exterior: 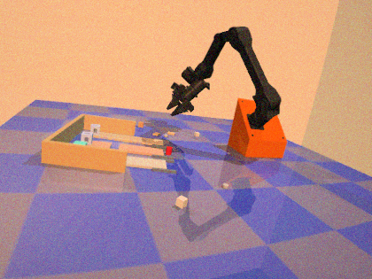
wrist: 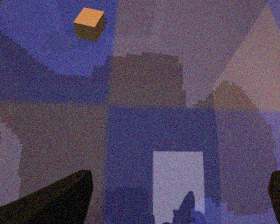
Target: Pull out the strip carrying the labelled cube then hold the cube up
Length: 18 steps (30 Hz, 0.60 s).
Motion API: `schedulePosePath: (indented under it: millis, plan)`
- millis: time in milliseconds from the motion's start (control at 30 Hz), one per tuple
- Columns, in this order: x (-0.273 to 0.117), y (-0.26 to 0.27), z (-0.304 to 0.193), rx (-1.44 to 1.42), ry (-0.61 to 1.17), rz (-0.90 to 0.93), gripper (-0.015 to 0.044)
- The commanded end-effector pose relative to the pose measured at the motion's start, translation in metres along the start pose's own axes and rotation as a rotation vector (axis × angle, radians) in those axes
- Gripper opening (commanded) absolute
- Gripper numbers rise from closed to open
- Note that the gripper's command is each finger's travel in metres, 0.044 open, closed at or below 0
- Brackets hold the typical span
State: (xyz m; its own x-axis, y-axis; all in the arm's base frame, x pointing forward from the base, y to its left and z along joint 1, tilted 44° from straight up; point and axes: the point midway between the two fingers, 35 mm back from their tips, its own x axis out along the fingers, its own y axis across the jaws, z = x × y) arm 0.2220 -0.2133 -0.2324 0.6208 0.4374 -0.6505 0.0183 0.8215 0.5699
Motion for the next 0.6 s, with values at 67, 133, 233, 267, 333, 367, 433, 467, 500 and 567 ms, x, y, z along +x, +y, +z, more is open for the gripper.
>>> schedulePosePath:
  millis: [67,133,233,267,333,367,433,467,500,567]
  plan:
    - [-0.008,-0.004,0.008,-0.014,-0.005,-0.012,0.0400]
    - [-0.008,-0.004,0.008,-0.014,-0.005,-0.012,0.0400]
    - [-0.008,-0.004,0.008,-0.014,-0.005,-0.012,0.0400]
    - [-0.008,-0.004,0.008,-0.014,-0.005,-0.012,0.0400]
    - [-0.008,0.001,0.013,-0.002,-0.007,-0.011,0.0400]
    - [-0.011,0.006,0.024,0.000,-0.013,-0.018,0.0400]
    - [-0.019,0.020,0.048,0.004,-0.029,-0.032,0.0400]
    - [-0.022,0.028,0.060,0.006,-0.038,-0.038,0.0400]
    - [-0.026,0.036,0.072,0.007,-0.048,-0.042,0.0400]
    - [-0.032,0.055,0.093,0.011,-0.069,-0.048,0.0400]
